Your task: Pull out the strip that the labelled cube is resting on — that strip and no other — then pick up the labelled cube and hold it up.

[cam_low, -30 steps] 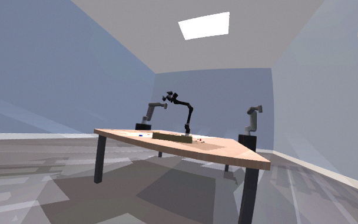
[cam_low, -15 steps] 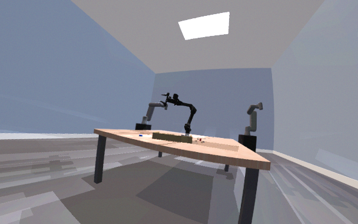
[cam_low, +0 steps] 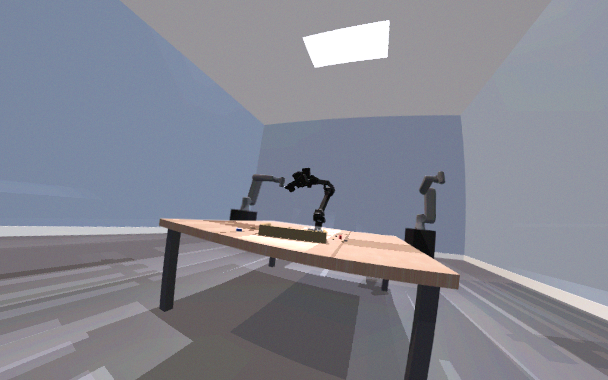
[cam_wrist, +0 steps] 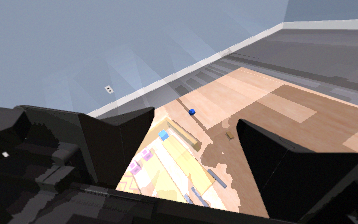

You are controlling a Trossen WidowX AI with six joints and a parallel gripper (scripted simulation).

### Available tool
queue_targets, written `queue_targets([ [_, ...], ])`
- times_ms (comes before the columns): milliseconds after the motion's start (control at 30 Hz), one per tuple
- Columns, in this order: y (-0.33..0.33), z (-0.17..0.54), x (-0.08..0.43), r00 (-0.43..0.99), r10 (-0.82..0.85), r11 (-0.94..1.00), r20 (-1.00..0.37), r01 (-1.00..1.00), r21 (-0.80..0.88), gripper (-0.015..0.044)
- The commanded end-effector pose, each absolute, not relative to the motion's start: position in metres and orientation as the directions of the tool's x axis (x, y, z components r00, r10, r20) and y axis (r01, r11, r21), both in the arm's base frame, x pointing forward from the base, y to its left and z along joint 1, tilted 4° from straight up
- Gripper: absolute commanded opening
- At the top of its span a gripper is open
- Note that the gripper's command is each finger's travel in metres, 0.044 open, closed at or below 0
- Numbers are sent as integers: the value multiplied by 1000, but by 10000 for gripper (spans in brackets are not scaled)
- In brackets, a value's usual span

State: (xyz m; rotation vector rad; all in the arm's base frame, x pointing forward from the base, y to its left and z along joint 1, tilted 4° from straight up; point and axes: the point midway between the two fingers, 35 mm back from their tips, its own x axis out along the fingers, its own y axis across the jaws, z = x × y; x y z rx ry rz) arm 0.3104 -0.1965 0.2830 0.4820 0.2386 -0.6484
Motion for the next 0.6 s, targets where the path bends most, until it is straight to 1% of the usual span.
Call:
queue_targets([
  [0, -144, 247, 315, 808, -362, 842, -465, 498, 210, 400],
  [133, -88, 210, 310, 799, -188, 957, -571, 280, 77, 400],
  [200, -71, 198, 305, 787, -134, 979, -603, 199, 41, 400],
  [533, -69, 197, 305, 785, -128, 981, -606, 188, 37, 400],
  [567, -70, 196, 306, 780, -127, 982, -612, 187, 35, 374],
])
